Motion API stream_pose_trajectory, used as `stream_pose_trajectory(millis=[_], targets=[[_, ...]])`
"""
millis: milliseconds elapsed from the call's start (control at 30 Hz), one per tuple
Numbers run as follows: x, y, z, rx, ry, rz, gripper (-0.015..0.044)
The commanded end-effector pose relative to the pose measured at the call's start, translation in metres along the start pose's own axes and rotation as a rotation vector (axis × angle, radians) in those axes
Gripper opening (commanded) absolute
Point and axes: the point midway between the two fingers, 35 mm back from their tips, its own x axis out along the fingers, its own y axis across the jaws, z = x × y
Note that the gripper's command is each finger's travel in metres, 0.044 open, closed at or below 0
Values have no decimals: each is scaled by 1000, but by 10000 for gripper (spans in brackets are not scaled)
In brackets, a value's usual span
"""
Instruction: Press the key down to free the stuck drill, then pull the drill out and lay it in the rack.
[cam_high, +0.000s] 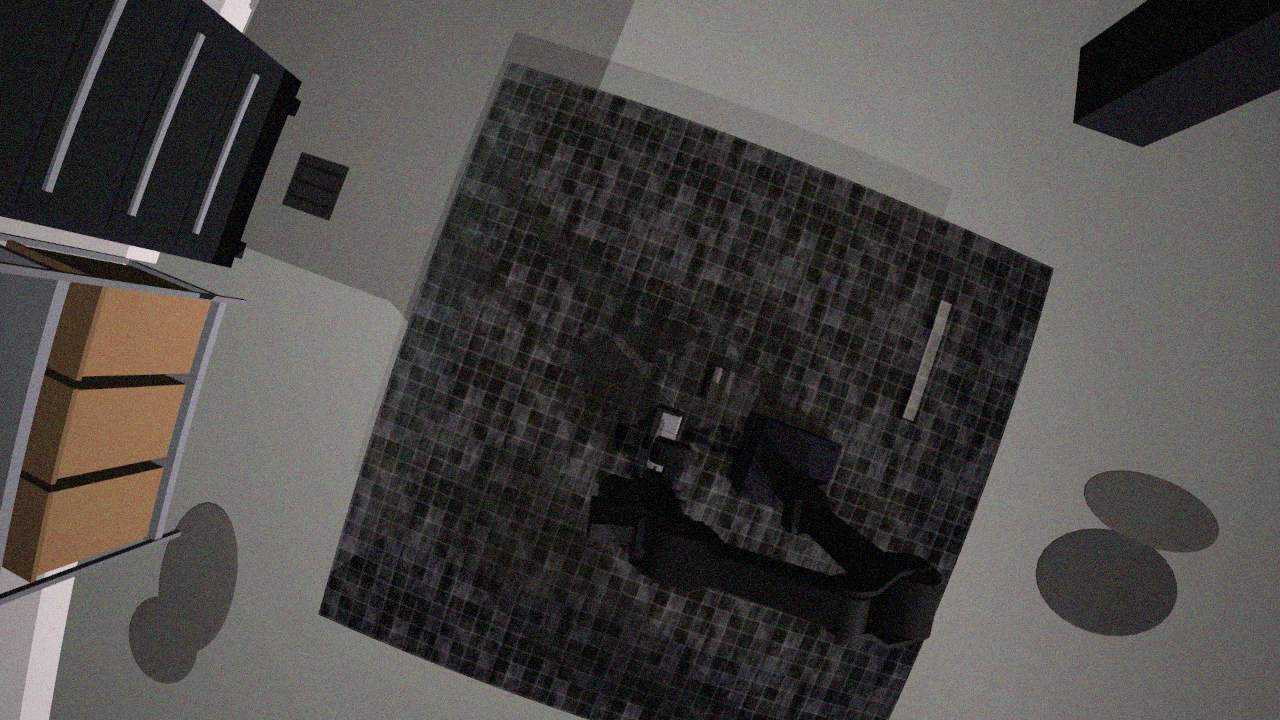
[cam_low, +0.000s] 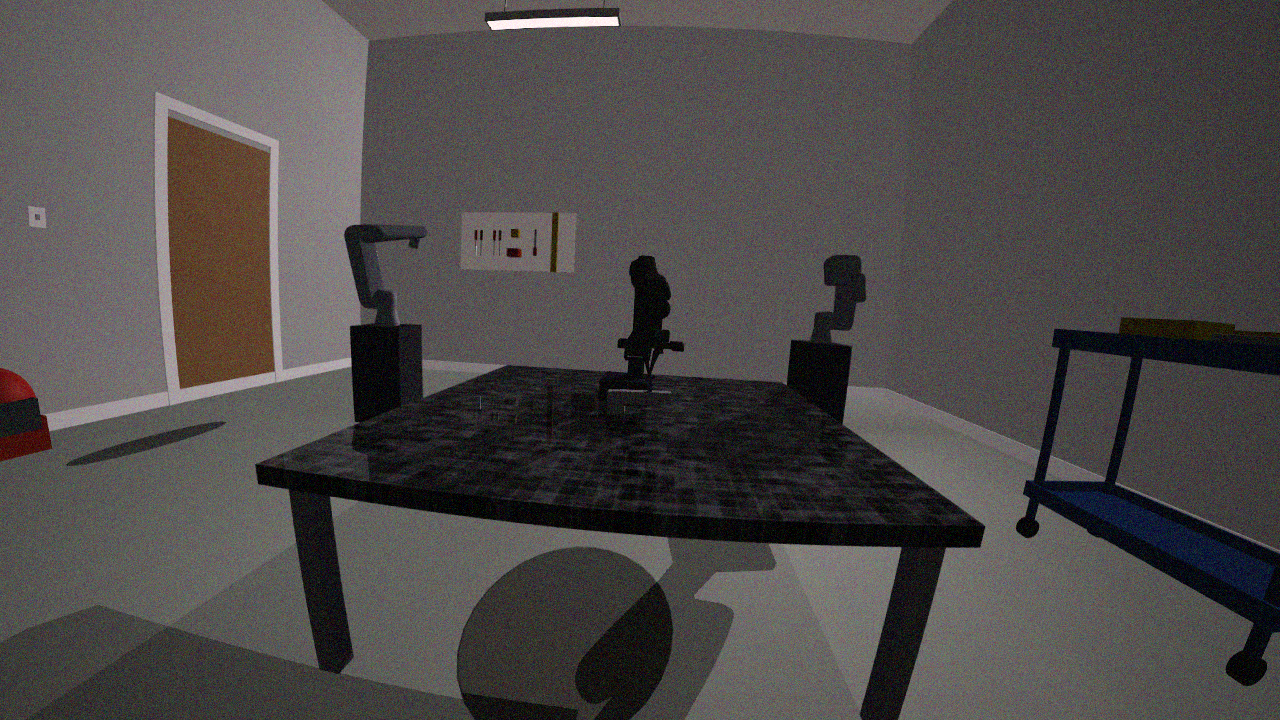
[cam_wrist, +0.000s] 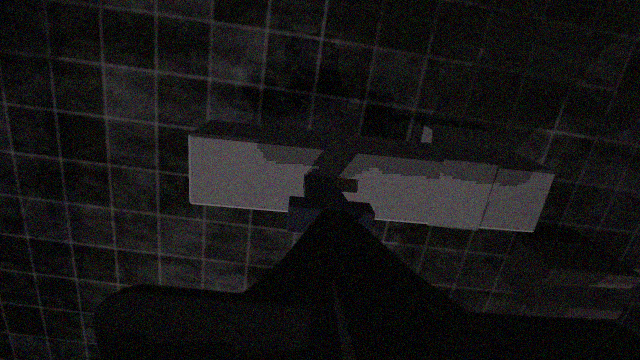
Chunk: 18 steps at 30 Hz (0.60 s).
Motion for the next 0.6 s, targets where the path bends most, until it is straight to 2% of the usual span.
stream_pose_trajectory(millis=[0, 33, 133, 367, 467, 567], targets=[[24, 3, -6, -5, 61, 4, 0], [24, 3, -6, -5, 61, 4, 0], [12, 3, -3, -5, 61, 4, 79], [-54, 2, 6, -5, 60, 3, 263], [-57, 2, 6, -5, 61, 3, 341], [-42, -6, 11, -72, 46, 0, 420]])
